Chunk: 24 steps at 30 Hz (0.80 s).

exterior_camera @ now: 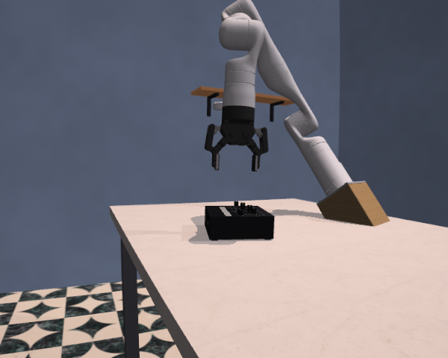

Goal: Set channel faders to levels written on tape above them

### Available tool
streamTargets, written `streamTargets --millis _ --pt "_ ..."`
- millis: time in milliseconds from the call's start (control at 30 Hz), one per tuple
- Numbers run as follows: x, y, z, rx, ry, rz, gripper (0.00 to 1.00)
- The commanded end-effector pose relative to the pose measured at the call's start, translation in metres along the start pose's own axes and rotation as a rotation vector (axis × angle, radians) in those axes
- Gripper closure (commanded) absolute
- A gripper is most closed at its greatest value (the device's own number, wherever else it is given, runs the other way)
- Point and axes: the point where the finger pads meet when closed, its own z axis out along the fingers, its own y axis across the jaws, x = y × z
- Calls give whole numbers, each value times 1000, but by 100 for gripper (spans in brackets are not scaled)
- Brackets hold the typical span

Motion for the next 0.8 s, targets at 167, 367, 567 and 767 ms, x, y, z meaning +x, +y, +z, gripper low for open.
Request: streamTargets --millis 167,367,567,767 --pt "-3 -3 10 -12 4 -203 0" --pt "-9 -5 17 -12 -1 -446 0" --pt "-15 -8 23 -11 -7 -674 0" --pt "-19 -9 26 -9 -12 -815 0"
